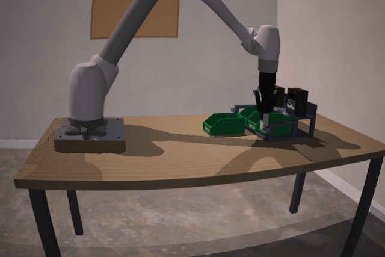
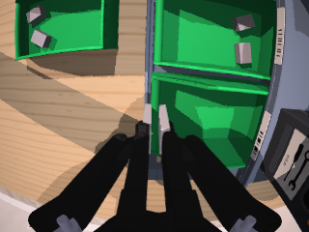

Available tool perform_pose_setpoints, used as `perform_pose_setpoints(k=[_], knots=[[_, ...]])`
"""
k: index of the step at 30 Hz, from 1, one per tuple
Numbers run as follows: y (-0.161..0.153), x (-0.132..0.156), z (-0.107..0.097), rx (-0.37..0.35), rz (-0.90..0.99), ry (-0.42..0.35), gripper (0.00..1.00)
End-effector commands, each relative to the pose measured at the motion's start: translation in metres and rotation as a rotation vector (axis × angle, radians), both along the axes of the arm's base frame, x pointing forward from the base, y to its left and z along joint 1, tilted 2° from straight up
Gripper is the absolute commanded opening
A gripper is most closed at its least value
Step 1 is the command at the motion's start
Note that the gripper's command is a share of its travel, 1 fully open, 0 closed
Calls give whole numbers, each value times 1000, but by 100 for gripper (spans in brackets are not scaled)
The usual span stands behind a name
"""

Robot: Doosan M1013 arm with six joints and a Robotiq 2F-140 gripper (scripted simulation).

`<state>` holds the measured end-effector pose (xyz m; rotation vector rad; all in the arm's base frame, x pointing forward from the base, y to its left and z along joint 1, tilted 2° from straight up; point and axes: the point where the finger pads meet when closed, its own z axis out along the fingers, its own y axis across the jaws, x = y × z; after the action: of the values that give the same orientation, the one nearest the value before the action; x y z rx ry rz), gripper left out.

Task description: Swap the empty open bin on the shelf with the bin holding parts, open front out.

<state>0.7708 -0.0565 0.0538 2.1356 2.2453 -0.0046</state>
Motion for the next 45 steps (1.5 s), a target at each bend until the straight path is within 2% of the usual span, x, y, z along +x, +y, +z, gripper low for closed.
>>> perform_pose_setpoints(k=[1,30,45], knots=[[0,0,1,0,0,0,10],[0,-2,1,0,0,0,10],[-1,-21,1,0,0,0,10]])
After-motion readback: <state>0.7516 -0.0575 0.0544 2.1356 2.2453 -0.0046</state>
